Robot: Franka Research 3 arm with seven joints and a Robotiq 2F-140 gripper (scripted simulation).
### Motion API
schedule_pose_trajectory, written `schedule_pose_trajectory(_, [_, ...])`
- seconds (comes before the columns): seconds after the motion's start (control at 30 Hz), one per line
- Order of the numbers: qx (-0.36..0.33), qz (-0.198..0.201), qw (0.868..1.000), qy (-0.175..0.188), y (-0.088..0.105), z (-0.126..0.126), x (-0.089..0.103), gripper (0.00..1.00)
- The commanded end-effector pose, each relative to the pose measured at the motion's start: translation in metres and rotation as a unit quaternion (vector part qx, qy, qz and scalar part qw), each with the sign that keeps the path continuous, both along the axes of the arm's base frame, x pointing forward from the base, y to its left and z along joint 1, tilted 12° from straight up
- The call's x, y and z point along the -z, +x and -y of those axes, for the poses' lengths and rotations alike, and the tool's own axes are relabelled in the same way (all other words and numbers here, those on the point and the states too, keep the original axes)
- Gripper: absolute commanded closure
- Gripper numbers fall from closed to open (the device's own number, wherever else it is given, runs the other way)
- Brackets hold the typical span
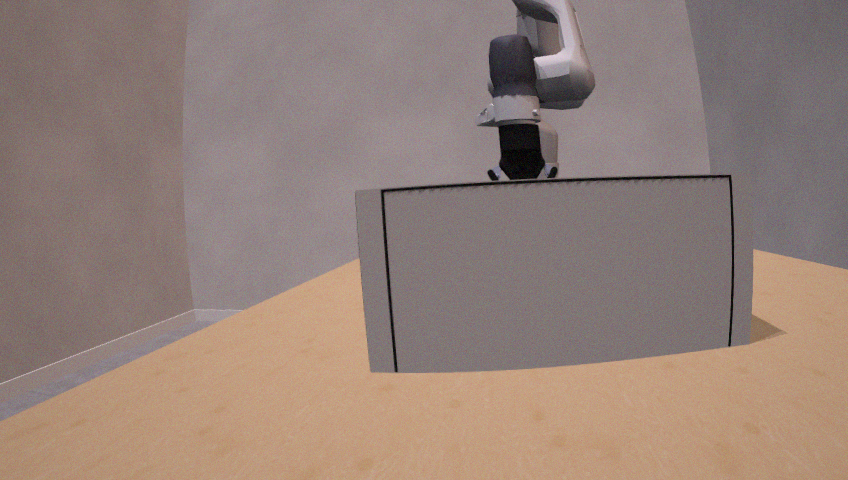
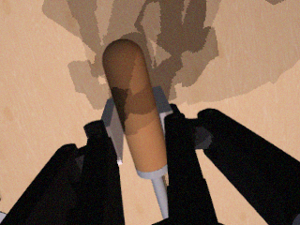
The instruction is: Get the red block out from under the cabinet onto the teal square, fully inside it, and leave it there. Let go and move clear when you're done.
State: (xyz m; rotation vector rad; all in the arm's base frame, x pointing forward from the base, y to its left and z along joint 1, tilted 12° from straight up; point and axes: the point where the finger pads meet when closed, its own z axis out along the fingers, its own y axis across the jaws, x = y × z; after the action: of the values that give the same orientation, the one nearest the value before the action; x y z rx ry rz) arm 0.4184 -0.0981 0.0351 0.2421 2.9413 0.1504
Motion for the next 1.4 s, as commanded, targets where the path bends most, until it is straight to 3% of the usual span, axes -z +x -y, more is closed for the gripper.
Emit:
schedule_pose_trajectory(0.0, [0.009,0.0,1.0,0.001,0.001,0.0023,-0.001,1.0])
schedule_pose_trajectory(1.37, [0.016,-0.001,1.0,0.003,0.0021,0.0041,-0.0011,1.0])
